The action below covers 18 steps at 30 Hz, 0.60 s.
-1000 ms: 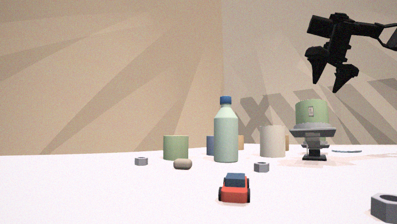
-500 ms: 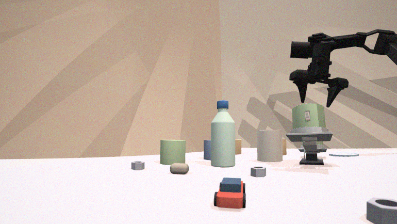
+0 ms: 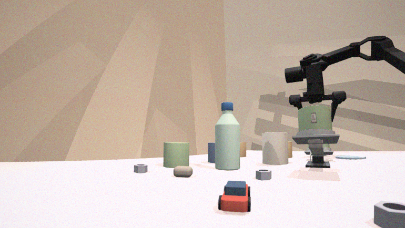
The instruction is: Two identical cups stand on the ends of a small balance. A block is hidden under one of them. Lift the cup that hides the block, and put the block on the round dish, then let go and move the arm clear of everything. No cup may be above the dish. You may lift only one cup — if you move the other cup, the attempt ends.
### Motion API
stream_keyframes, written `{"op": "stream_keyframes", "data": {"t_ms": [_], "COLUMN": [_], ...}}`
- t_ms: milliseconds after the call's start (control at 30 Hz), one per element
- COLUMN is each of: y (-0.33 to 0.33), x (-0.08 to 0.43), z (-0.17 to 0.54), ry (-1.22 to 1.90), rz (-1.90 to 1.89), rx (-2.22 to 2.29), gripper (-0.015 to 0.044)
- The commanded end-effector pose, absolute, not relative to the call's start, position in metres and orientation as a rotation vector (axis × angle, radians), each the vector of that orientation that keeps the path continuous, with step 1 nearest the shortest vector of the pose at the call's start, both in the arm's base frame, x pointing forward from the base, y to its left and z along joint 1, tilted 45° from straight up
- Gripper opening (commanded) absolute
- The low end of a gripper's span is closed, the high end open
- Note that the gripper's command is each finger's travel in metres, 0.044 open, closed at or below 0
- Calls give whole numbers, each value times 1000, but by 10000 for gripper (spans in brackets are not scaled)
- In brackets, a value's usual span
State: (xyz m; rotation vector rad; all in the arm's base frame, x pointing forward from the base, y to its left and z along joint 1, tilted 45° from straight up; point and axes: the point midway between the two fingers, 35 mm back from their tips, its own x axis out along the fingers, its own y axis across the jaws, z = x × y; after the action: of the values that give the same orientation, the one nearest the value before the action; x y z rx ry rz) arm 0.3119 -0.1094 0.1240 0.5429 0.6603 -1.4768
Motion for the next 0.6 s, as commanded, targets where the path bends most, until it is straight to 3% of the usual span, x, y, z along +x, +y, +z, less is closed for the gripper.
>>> {"op": "stream_keyframes", "data": {"t_ms": [0,567], "y": [-118,-137], "x": [314,314], "z": [123,104], "ry": [635,635], "rz": [-1523,-1523], "rx": [596,597], "gripper": [440,440]}}
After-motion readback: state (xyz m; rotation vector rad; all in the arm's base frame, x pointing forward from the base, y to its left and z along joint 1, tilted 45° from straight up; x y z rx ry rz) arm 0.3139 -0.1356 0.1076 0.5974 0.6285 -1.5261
